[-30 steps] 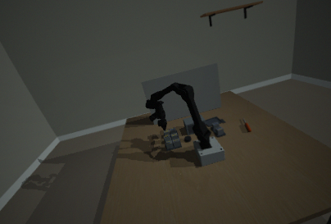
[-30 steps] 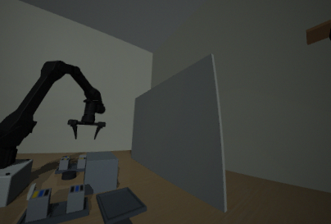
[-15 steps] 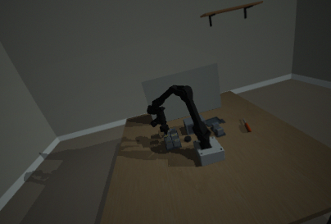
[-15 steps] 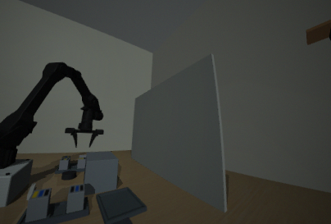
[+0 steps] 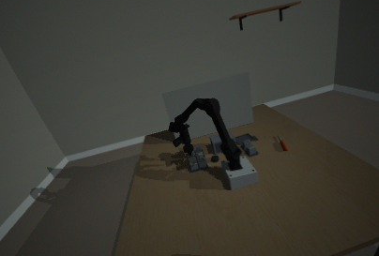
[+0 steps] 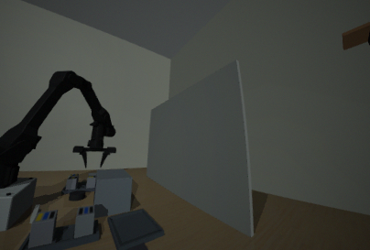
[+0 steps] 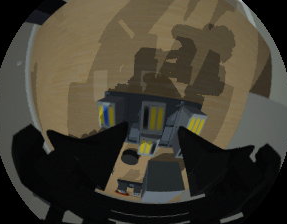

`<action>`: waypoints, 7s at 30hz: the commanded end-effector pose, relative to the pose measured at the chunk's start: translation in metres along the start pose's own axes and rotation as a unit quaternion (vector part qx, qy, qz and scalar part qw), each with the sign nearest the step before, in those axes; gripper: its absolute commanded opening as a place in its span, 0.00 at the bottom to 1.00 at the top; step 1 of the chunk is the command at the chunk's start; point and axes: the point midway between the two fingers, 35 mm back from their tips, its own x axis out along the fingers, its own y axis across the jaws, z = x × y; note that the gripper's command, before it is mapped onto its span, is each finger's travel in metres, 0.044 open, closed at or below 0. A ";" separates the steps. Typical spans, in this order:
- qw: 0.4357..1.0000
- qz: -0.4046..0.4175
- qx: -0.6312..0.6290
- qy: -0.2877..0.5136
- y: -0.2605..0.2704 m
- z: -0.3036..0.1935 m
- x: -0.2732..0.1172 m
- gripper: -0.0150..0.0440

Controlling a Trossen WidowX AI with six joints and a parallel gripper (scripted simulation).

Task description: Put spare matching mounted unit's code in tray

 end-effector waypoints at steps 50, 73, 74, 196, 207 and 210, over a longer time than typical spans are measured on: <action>1.000 0.002 0.000 0.002 0.001 -0.004 0.064 0.54; 1.000 0.002 -0.001 0.003 0.000 -0.002 0.042 0.25; 1.000 0.002 -0.001 0.003 0.000 -0.002 0.034 0.25; 1.000 -0.002 -0.003 0.021 -0.083 -0.424 -0.092 0.25; 1.000 -0.002 -0.003 0.021 -0.085 -0.426 -0.081 0.25; 1.000 -0.002 -0.003 0.021 -0.086 -0.426 -0.078 0.25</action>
